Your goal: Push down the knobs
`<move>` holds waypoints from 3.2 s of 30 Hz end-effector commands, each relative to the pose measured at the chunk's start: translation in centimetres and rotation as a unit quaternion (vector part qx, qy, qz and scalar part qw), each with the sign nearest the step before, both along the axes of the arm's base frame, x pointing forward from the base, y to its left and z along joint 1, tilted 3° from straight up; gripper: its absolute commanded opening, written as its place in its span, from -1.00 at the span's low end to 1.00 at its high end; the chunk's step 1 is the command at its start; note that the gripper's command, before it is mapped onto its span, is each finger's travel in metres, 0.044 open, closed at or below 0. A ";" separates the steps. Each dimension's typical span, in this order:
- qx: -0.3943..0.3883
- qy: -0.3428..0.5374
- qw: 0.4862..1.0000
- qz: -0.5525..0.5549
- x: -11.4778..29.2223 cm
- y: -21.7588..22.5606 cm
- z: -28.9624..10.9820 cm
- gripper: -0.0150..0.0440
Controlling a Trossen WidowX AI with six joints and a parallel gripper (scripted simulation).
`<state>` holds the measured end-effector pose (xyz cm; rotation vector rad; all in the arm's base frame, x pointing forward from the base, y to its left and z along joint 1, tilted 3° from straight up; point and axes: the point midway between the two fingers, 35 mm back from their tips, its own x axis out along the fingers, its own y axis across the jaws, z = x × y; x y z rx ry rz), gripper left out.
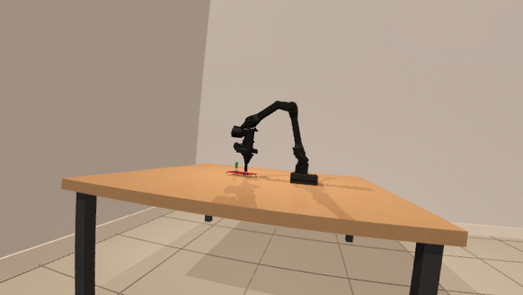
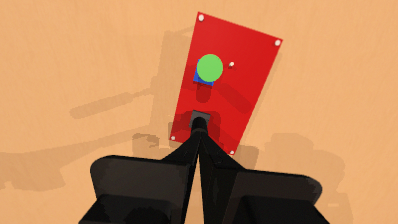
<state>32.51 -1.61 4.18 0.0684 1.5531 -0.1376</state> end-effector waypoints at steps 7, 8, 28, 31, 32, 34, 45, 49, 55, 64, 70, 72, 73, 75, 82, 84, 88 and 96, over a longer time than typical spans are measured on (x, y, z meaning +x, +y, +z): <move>0.002 0.010 1.000 0.000 0.1 0.0 -1.7 -0.49; 0.002 0.010 1.000 0.000 0.1 0.0 -1.7 -0.49; 0.002 0.010 1.000 0.000 0.1 0.0 -1.8 -0.49; 0.002 0.010 1.000 0.000 0.1 0.0 -1.8 -0.49; 0.002 0.010 1.000 0.000 0.1 0.0 -1.8 -0.49; 0.002 0.010 1.000 0.000 0.1 0.0 -1.8 -0.49; 0.002 0.010 1.000 0.000 0.1 0.0 -1.9 -0.49; 0.002 0.010 1.000 0.000 0.1 0.0 -1.9 -0.49; 0.002 0.010 1.000 0.000 0.1 -0.1 -2.0 -0.49; 0.002 0.010 1.000 0.000 0.1 -0.1 -2.0 -0.49; 0.002 0.010 1.000 0.000 0.1 -0.1 -2.0 -0.49; 0.002 0.010 1.000 0.000 0.1 0.0 -1.8 -0.49; 0.002 0.009 1.000 0.000 0.2 0.0 -1.7 -0.49; 0.002 0.009 1.000 0.000 0.2 0.0 -1.4 -0.49; 0.002 0.009 1.000 0.000 0.2 0.0 -0.2 -0.49; 0.002 0.009 1.000 0.000 0.2 0.0 0.1 -0.49; 0.002 0.009 1.000 0.000 0.2 0.1 0.7 -0.49; 0.002 0.009 1.000 0.000 0.2 0.1 2.0 -0.49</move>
